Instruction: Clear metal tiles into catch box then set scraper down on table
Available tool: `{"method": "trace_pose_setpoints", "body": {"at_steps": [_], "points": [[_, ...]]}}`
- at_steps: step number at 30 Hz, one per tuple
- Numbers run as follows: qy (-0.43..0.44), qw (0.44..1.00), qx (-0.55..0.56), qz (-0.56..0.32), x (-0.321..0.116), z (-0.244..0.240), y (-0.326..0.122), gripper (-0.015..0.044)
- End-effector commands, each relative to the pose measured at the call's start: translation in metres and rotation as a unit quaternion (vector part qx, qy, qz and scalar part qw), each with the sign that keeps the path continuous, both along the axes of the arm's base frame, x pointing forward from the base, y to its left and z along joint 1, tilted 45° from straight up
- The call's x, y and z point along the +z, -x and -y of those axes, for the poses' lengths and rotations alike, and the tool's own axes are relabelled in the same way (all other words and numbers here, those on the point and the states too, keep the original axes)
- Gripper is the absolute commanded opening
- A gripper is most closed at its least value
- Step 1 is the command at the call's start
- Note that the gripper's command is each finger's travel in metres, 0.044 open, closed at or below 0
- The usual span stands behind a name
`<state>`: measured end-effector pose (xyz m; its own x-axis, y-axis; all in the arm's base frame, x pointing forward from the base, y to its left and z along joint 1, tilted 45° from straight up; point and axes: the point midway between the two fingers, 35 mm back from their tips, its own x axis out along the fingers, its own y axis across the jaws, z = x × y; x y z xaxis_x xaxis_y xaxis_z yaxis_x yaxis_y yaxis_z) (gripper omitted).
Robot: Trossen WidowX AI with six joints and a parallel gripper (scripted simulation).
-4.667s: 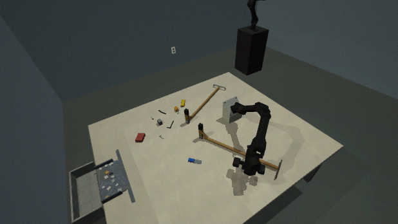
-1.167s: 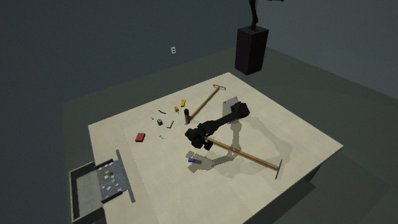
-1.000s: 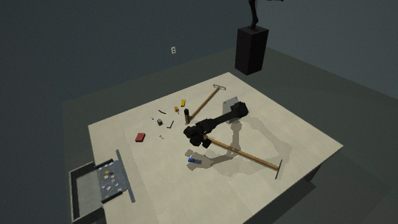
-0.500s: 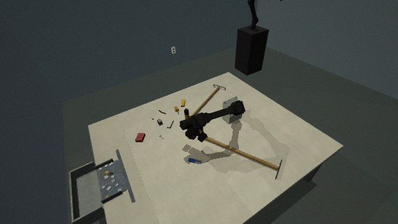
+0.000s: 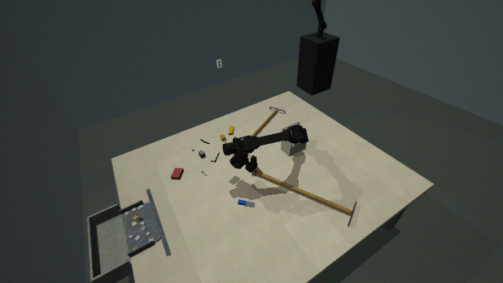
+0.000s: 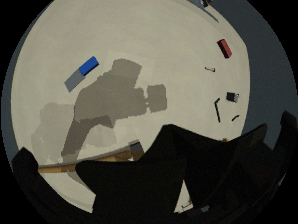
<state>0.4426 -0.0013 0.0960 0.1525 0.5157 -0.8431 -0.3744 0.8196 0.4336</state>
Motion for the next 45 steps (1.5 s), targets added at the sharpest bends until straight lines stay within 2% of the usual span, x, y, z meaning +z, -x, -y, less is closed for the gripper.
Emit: {"method": "trace_pose_setpoints", "body": {"at_steps": [1,45], "points": [[-0.005,1.000,-0.003,-0.011,-0.007,0.010,0.002,0.0000],[-0.063,0.990,-0.051,-0.113,-0.064,0.110,0.046,0.0000]]}}
